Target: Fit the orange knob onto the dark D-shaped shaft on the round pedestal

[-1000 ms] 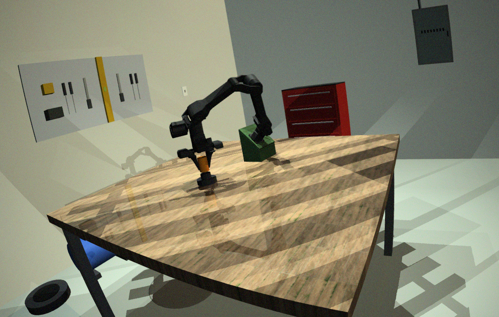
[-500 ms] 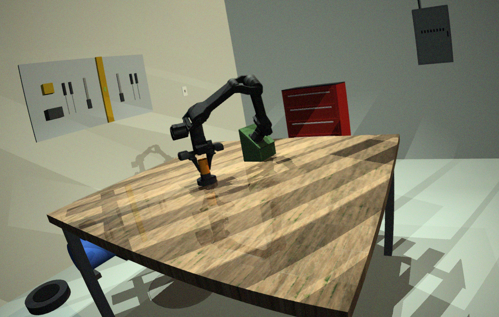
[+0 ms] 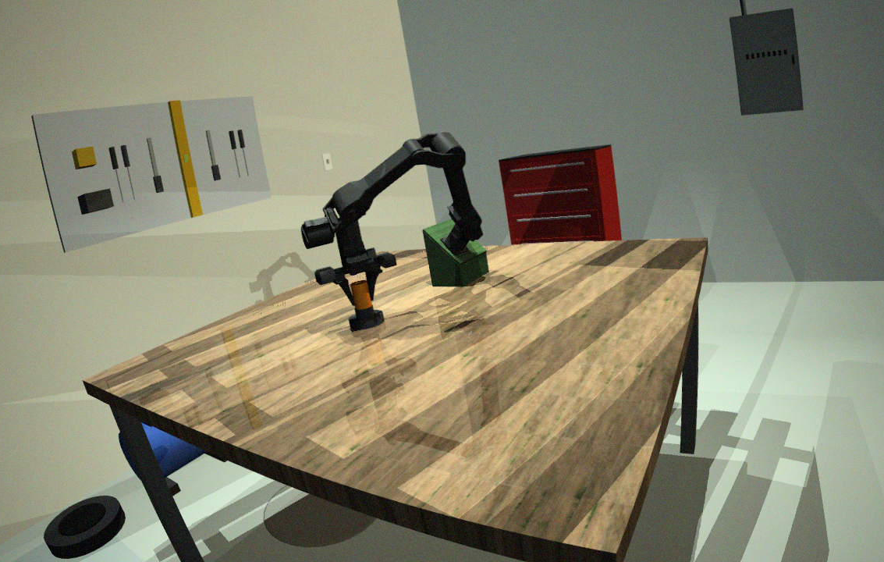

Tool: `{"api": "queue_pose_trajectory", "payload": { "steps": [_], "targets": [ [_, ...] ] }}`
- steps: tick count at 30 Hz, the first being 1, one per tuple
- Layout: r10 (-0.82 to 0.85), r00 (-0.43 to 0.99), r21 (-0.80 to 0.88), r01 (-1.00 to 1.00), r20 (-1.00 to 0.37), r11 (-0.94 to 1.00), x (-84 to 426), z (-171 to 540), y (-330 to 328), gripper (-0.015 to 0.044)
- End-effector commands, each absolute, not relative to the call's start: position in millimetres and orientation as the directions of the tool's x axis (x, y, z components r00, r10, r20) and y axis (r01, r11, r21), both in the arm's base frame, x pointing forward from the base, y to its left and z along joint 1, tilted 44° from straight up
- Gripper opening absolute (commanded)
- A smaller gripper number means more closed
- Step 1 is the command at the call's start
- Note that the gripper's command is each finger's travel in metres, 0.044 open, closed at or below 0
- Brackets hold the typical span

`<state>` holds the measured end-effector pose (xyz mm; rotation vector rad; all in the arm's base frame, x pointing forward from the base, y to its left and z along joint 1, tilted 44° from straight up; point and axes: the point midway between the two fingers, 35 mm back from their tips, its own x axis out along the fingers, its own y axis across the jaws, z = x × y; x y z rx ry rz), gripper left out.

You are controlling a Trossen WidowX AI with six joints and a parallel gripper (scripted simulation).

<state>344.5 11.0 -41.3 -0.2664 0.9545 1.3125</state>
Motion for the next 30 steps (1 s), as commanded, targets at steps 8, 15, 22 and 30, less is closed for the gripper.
{"api": "queue_pose_trajectory", "payload": {
  "steps": [8, 15, 22, 30],
  "targets": [
    [0.695, -0.046, 0.338, -0.895, -0.718, 0.29, 344.5, -41.2, 10.8, 0.044],
    [0.692, -0.045, 0.336, -0.895, -0.72, 0.292, 348.5, -25.8, -5.8, 0.044],
    [0.692, -0.045, 0.335, -0.896, -0.721, 0.29, 349.3, 28.3, -56.6, 0.044],
    [0.692, -0.045, 0.335, -0.896, -0.721, 0.29, 353.1, 26.9, -57.9, 0.044]
  ]
}}
